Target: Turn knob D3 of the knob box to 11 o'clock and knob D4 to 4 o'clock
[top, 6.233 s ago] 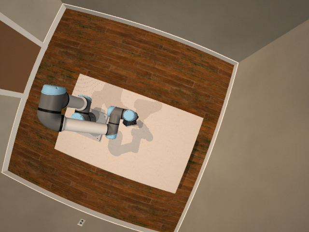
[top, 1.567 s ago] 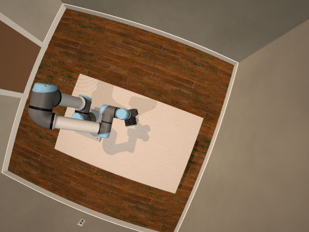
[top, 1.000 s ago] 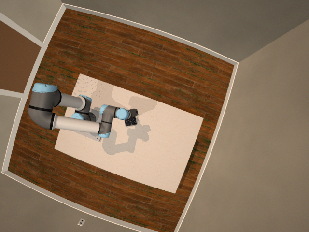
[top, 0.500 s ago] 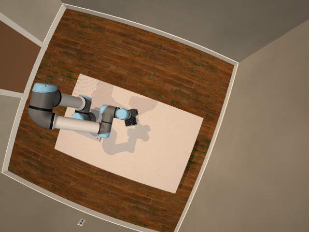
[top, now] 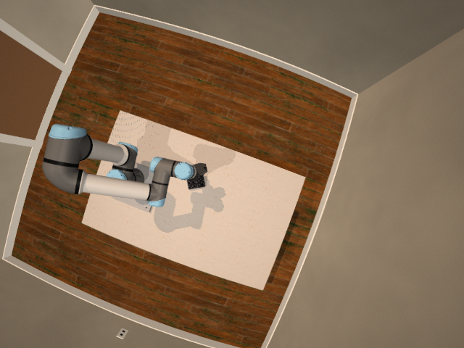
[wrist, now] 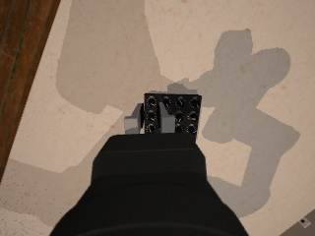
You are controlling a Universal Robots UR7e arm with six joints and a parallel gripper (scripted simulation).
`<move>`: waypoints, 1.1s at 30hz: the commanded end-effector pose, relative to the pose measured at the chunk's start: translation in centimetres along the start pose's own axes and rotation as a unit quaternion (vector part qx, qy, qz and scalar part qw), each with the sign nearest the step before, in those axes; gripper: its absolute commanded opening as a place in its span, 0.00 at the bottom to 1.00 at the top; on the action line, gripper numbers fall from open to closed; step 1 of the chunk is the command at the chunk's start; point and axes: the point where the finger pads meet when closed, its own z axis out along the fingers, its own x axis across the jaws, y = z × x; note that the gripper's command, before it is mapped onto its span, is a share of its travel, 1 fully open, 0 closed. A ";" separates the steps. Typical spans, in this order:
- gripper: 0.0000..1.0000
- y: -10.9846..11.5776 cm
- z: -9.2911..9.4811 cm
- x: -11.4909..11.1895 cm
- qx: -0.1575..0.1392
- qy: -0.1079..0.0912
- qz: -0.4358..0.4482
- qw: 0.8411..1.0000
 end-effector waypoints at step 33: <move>0.46 0.2 3.8 0.1 -0.002 -0.001 0.001 1.000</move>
